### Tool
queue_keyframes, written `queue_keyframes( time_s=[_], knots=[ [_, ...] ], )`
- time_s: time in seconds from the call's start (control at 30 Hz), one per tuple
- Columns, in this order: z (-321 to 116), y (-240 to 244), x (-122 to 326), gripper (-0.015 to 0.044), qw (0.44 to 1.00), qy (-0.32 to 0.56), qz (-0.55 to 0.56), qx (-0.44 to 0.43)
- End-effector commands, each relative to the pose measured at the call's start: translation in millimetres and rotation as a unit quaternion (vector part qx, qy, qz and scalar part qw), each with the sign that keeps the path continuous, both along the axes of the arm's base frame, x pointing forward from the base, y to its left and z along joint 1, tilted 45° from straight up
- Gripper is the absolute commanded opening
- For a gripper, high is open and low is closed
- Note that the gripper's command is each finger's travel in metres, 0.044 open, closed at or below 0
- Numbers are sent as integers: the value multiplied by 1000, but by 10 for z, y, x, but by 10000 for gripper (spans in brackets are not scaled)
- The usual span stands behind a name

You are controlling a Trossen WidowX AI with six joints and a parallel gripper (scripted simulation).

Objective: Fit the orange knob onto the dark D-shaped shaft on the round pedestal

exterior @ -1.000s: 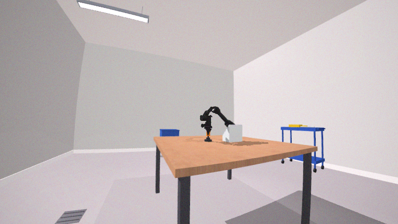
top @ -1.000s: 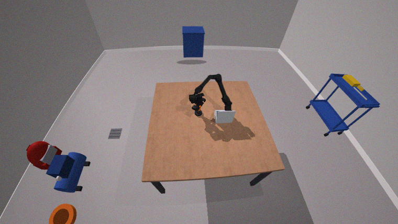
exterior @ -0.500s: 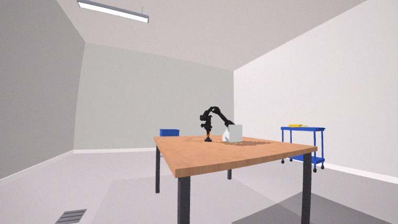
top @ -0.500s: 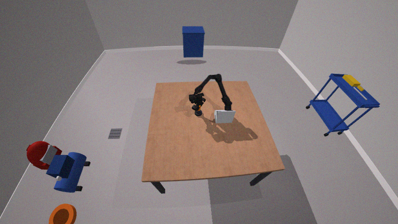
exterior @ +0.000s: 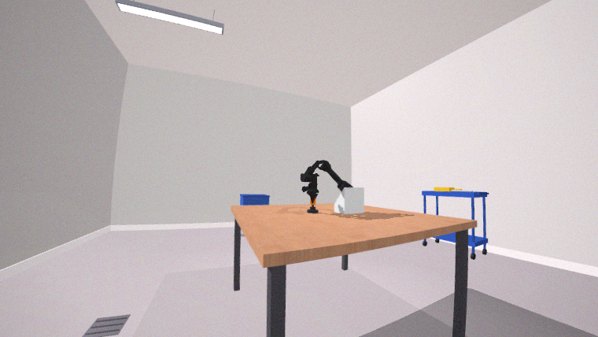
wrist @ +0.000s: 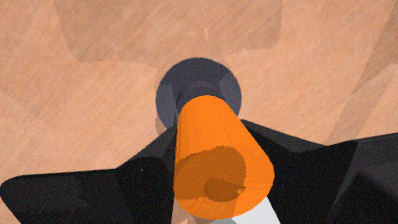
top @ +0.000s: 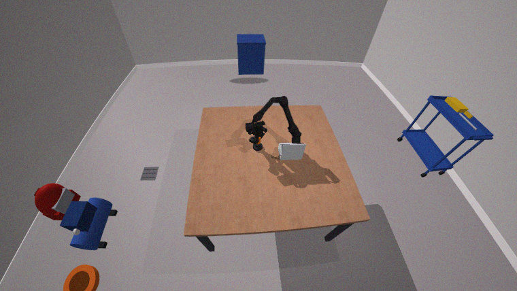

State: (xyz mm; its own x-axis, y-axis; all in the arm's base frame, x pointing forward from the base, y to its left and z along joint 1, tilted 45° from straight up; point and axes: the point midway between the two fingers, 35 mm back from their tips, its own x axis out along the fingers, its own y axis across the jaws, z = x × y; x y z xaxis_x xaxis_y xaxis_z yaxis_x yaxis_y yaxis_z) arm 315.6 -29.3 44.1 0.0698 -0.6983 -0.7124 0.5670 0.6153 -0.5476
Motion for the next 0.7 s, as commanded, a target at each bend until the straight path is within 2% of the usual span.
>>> queue_keyframes(
  time_s=[0.0,0.33,0.53,0.67],
  knots=[
    [-4,-3,5,0,1000,0,1,0],
    [35,28,23,0,1000,-3,-2,1],
    [29,26,31,0,995,-69,-70,7],
    [15,15,22,0,995,-73,-73,8]
  ],
)
